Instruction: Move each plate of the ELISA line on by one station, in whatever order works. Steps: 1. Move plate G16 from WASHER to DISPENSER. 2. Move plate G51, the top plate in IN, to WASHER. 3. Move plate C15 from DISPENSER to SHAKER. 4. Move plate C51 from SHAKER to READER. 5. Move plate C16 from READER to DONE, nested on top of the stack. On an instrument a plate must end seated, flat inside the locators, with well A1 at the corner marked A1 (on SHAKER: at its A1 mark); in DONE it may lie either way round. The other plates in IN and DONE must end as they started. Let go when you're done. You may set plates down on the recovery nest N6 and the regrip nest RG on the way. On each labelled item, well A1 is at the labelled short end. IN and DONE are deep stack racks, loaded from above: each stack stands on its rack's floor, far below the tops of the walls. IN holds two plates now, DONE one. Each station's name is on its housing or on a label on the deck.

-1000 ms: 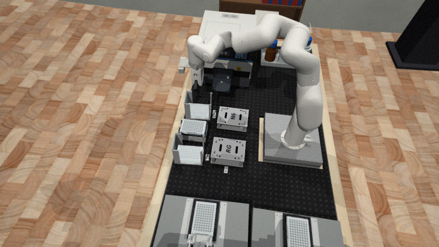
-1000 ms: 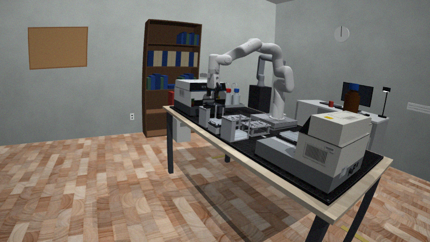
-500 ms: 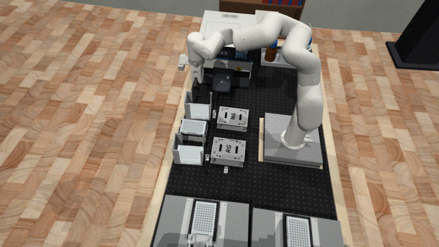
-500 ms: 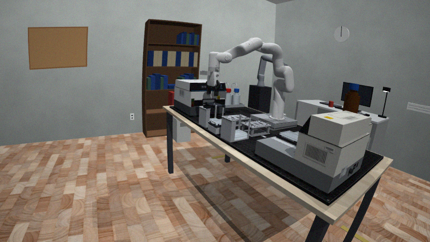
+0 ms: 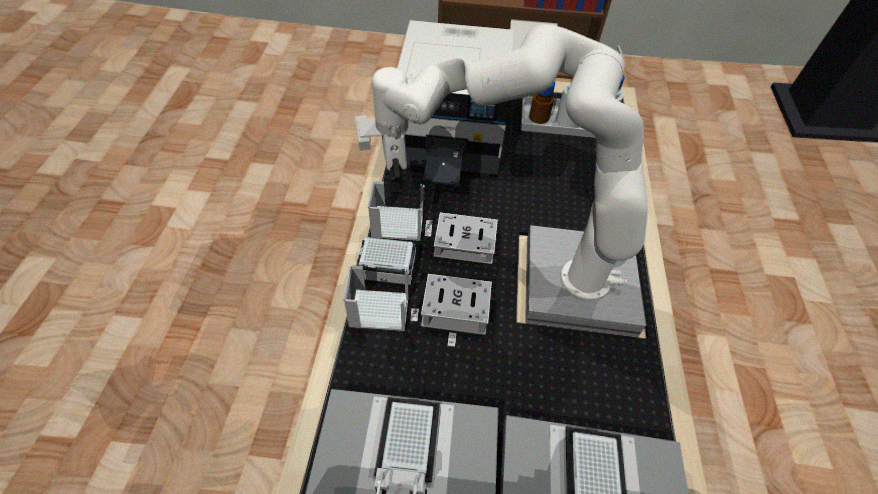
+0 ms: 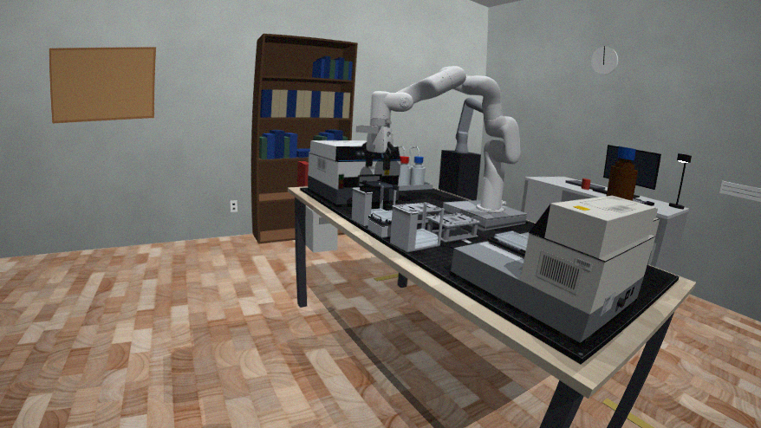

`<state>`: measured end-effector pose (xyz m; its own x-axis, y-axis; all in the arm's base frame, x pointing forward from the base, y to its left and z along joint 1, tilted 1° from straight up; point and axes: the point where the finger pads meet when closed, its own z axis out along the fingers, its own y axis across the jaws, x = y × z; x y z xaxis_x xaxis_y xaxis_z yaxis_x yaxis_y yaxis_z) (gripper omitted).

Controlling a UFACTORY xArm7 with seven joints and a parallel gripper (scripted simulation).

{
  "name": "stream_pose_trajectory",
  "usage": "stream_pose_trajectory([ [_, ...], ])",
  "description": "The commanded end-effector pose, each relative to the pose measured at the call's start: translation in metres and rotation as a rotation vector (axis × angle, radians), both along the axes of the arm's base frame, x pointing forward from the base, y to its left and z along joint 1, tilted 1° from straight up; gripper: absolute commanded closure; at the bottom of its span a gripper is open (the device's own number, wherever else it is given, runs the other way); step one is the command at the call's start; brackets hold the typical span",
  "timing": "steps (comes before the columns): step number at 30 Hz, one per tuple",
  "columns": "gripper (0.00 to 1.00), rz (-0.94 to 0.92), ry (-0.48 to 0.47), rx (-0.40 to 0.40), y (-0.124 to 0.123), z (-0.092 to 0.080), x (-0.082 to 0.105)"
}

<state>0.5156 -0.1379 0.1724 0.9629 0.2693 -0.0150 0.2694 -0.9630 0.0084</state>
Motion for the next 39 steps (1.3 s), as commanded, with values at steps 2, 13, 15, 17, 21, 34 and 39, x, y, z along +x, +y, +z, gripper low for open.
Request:
stream_pose_trajectory([
  [2,0.0,0.167,-0.006,0.006,0.009,0.002,0.002],
  [13,0.0,0.563,-0.002,0.01,0.028,0.002,0.003],
  [15,0.0,0.643,-0.001,0.01,0.032,0.002,0.003],
  [17,0.0,0.643,-0.001,0.01,0.032,0.002,0.003],
  [21,0.0,0.8,0.0,0.012,0.039,0.002,0.003],
  [34,0.0,1.196,0.005,0.015,0.055,0.002,0.004],
  [39,0.0,1.396,0.007,0.016,0.066,0.002,0.004],
])
